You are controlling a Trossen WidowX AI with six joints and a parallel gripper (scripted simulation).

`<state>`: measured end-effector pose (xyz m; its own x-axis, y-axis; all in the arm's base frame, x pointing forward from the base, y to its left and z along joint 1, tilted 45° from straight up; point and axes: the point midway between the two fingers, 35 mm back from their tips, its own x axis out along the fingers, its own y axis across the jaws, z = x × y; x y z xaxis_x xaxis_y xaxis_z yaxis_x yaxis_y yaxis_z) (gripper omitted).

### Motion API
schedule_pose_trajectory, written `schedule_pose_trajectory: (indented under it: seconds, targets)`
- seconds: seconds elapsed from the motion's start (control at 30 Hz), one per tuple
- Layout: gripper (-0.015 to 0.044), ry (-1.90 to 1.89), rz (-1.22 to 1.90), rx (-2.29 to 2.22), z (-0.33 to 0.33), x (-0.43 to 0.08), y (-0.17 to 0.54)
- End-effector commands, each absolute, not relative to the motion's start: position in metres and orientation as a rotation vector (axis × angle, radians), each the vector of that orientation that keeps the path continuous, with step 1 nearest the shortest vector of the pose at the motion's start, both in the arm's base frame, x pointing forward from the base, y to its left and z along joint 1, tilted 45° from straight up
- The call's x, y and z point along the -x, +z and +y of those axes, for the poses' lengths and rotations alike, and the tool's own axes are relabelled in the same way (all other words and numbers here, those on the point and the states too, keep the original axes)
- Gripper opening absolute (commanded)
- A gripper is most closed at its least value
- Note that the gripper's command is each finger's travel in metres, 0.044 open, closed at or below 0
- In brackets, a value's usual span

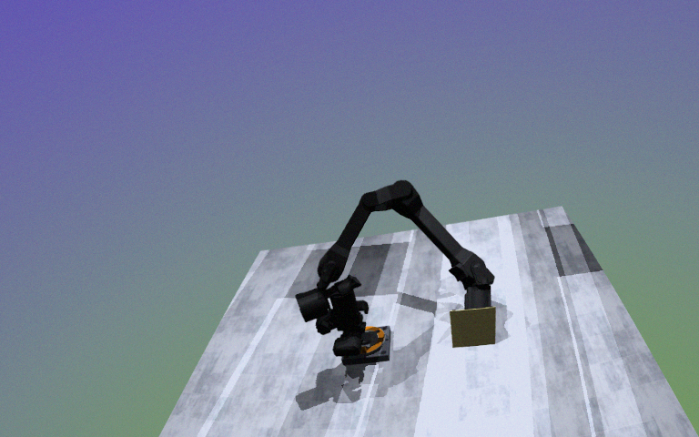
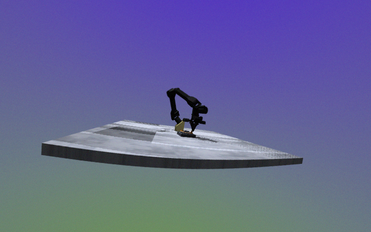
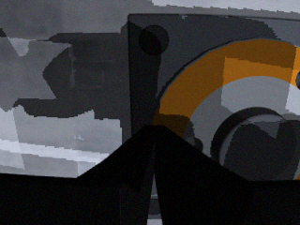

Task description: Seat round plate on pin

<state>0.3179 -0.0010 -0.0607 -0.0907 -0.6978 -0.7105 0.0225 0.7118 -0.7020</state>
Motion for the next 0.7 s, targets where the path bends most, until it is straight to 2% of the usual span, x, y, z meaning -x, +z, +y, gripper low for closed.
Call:
schedule_pose_trajectory:
  seconds: [0.0,0.67]
  targets:
    - [0.0000,-0.660,1.572,0.566,-0.001,-0.310,-0.062]
    - [0.0000,-0.660,1.573,0.566,-0.001,-0.289,-0.058]
